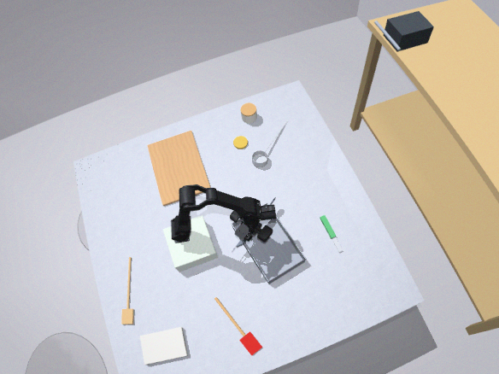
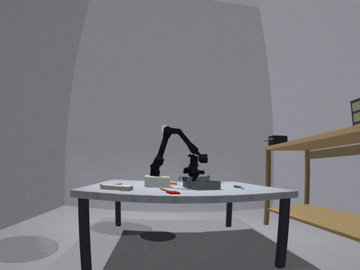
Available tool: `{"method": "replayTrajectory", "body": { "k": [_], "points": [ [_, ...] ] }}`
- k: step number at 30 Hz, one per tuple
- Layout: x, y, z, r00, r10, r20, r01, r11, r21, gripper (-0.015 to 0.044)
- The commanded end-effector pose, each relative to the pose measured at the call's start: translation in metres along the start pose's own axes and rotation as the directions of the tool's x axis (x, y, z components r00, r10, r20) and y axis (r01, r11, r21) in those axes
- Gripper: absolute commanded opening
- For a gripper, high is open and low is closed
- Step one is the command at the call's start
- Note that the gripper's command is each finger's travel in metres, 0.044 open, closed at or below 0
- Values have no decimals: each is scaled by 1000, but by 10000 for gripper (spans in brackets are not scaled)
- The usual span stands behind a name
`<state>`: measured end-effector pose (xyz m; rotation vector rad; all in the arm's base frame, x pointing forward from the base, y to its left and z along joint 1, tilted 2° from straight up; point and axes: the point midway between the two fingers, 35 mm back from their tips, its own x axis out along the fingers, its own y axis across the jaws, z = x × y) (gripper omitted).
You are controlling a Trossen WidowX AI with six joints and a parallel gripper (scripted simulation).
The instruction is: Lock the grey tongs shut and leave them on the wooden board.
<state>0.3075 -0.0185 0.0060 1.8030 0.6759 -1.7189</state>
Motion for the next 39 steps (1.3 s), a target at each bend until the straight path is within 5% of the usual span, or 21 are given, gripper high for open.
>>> {"method": "replayTrajectory", "body": {
  "k": [1, 8, 39],
  "points": [
    [-22, 4, -3, 1000, 11, -8, -11, 1000, -6, -150],
    [-98, 0, 0, 1000, 7, -6, -7, 1000, -10, -150],
    [-98, -71, -76, 1000, -1, -13, -3, 964, -267, -150]
  ]
}}
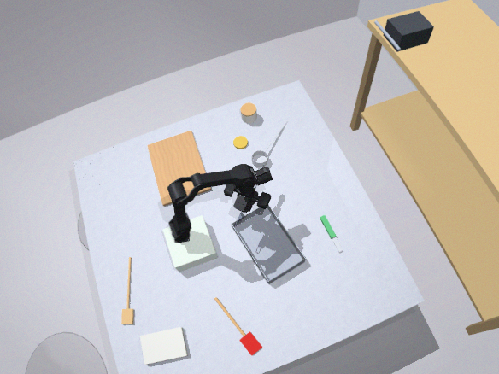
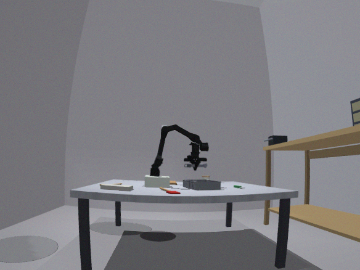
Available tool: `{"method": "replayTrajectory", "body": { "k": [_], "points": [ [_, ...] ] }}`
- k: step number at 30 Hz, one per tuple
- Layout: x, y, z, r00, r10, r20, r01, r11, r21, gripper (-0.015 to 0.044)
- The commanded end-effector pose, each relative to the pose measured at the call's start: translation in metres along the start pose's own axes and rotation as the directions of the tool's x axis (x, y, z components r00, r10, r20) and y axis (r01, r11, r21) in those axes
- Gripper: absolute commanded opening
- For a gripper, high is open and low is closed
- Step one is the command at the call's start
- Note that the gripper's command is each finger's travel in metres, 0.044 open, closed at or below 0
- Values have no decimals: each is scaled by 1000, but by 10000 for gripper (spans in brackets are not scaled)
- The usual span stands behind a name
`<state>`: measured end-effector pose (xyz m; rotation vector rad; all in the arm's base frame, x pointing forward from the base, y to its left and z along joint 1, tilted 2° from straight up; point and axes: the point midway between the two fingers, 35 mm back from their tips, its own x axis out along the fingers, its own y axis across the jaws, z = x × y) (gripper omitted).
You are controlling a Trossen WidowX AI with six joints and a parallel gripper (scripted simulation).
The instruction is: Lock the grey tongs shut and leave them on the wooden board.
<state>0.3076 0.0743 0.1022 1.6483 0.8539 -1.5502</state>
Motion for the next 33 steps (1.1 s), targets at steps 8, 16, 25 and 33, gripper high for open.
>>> {"method": "replayTrajectory", "body": {
  "k": [8, 16, 25, 33],
  "points": [
    [0, -36, -43, 1000, 1, -1, -1, 991, -132, -150],
    [-1, -71, -72, 1000, -4, -4, 3, 973, -232, -150],
    [-1, -115, -100, 1000, -8, -6, 5, 943, -333, -150],
    [-2, -141, -112, 1000, -10, -7, 7, 922, -386, -150]
  ]
}}
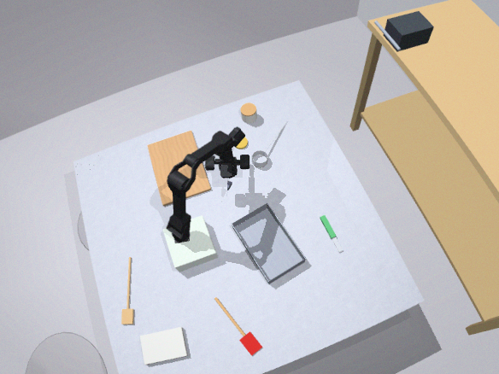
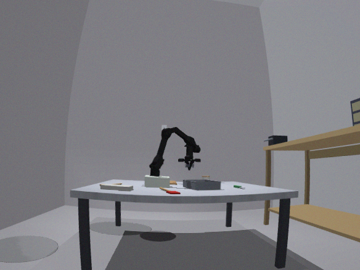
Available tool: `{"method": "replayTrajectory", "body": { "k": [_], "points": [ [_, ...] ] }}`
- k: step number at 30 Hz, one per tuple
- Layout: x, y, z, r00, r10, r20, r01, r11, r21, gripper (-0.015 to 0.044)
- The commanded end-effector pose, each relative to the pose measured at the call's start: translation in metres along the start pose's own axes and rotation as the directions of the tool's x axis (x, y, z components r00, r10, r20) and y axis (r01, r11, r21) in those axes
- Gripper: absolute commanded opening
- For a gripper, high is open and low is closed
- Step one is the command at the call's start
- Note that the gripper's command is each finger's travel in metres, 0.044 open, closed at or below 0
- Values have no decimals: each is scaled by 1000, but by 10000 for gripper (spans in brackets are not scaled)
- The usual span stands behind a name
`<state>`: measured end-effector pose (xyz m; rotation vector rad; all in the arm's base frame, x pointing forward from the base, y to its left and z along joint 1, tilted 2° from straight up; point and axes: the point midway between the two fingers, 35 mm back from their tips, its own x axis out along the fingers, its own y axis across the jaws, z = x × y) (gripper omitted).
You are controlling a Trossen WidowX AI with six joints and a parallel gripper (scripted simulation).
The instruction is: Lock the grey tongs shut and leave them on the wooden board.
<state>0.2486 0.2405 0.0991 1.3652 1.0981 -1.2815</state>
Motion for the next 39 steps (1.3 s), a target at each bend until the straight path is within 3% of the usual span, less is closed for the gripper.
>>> {"method": "replayTrajectory", "body": {
  "k": [1, 39],
  "points": [
    [0, -3, -5, 1000, 2, 0, -2, 1000, -8, -150],
    [-3, -212, -105, 1000, -20, -7, 14, 878, -478, -150]
  ]
}}
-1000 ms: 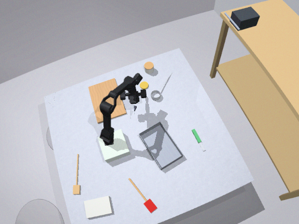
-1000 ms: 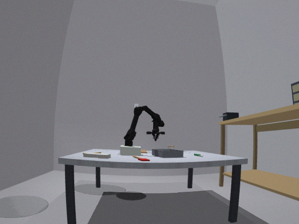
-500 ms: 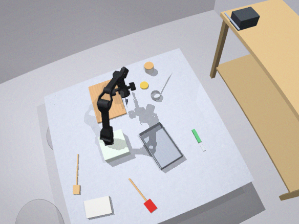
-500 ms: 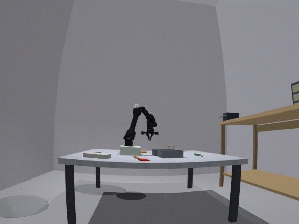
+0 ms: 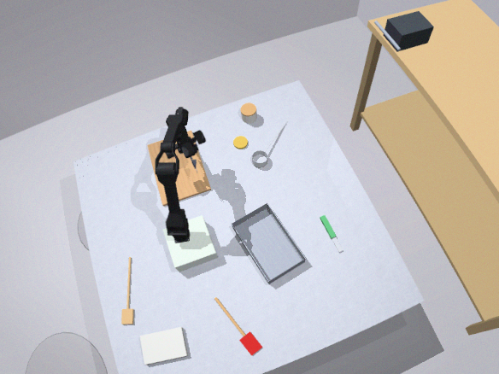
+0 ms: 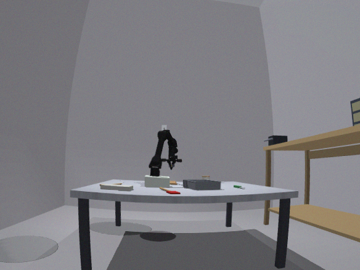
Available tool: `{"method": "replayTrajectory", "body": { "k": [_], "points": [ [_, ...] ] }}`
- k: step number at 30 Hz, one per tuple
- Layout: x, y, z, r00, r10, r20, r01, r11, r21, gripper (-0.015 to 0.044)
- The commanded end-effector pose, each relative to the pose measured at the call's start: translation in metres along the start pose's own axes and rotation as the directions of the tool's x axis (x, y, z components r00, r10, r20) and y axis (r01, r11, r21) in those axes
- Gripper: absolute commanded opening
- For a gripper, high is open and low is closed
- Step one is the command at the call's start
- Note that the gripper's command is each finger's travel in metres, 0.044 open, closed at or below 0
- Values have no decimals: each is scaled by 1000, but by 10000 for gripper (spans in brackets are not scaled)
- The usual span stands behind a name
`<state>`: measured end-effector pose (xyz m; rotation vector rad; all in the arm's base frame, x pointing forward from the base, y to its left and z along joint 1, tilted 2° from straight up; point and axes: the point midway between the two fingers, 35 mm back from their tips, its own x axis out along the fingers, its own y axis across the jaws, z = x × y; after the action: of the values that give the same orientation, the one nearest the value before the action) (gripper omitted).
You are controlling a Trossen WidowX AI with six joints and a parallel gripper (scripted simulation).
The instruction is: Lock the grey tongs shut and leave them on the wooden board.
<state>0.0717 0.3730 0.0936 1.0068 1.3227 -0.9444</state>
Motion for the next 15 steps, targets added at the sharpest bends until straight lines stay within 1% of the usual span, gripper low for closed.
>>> {"method": "replayTrajectory", "body": {
  "k": [1, 10, 15],
  "points": [
    [0, -18, -14, 1000, 0, 0, 0, 999, -37, -150],
    [1, -65, -40, 1000, -1, 1, 1, 991, -136, -150],
    [1, -68, -42, 1000, -1, 1, 1, 990, -143, -150]
  ]
}}
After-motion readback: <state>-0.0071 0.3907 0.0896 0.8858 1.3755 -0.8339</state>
